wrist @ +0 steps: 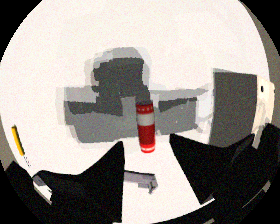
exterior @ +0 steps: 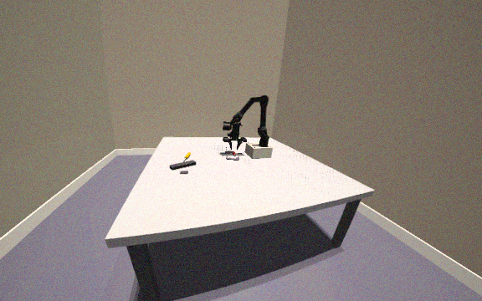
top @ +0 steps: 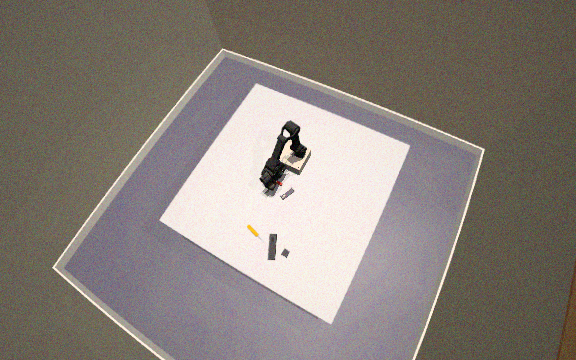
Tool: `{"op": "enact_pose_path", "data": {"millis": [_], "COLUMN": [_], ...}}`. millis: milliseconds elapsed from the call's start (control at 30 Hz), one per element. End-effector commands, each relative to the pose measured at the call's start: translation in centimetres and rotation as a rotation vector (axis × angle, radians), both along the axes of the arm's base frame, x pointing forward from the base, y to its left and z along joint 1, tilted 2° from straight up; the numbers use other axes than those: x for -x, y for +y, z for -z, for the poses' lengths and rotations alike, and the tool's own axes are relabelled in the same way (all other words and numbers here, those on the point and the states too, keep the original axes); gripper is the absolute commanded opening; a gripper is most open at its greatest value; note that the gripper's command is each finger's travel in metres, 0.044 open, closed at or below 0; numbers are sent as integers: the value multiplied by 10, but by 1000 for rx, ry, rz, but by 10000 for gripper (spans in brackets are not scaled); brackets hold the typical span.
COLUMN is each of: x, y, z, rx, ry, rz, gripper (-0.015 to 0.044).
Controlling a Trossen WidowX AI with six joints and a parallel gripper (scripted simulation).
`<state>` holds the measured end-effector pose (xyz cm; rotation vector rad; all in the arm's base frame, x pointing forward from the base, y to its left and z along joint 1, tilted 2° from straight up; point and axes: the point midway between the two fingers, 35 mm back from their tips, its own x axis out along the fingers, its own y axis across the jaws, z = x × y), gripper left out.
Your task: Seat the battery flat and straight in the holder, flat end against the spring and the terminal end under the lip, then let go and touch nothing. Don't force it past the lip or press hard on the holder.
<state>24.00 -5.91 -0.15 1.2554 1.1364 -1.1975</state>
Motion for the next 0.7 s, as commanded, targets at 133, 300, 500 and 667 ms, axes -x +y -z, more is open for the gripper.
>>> {"op": "enact_pose_path", "data": {"millis": [133,300,500,667], "x": [2,2,2,2], "y": [0,0,0,0], "z": [14,22,32,39], "rx": [1,1,1,1], "ry": [9,9,10,10], "rz": [6,6,6,6], "gripper": [223,223,223,223]}}
